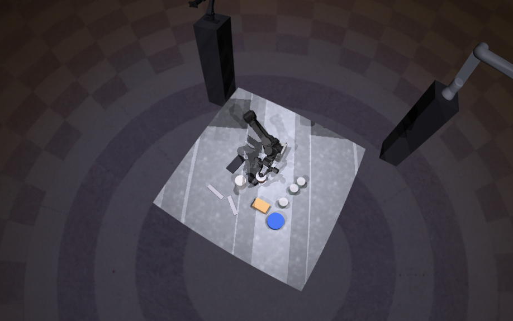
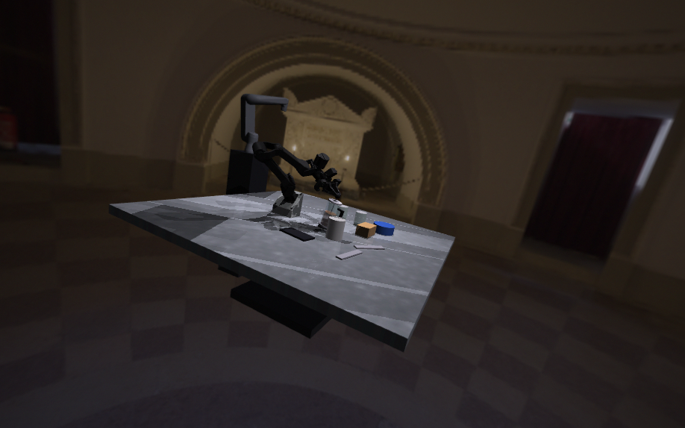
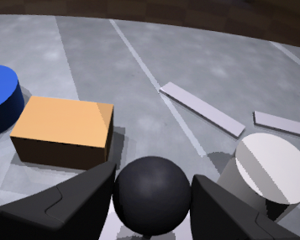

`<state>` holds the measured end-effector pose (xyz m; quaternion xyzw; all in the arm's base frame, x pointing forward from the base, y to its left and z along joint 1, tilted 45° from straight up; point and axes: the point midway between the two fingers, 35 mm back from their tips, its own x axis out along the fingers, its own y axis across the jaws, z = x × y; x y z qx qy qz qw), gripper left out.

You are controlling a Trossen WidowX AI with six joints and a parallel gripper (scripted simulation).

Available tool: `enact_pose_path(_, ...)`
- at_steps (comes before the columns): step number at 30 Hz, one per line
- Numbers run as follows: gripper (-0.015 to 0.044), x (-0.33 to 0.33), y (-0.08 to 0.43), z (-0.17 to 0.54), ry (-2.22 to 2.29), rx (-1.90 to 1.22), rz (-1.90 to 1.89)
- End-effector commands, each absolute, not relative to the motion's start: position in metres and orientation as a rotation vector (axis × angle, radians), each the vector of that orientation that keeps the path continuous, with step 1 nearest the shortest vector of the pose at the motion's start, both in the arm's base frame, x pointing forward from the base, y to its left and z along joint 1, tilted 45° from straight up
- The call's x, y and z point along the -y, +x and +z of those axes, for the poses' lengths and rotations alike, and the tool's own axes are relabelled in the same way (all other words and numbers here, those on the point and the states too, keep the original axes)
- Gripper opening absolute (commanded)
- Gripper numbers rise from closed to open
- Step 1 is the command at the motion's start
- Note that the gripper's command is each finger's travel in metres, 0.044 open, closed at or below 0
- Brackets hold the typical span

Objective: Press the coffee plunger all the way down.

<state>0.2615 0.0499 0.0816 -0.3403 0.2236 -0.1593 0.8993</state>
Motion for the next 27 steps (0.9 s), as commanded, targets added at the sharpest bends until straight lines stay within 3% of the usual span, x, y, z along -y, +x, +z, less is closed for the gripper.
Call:
enact_pose_path(1, 0.0127, -0.0471, 0.2614, 0.0787, -0.72, -0.476, -0.334)
enact_pose_path(12, 0.0127, -0.05, 0.2618, 0.0815, -0.705, -0.462, -0.33)
enact_pose_path(24, 0.044, -0.05, 0.2618, 0.0815, -0.705, -0.462, -0.33)
enact_pose_path(27, 0.044, -0.05, 0.2618, 0.0815, -0.705, -0.462, -0.33)
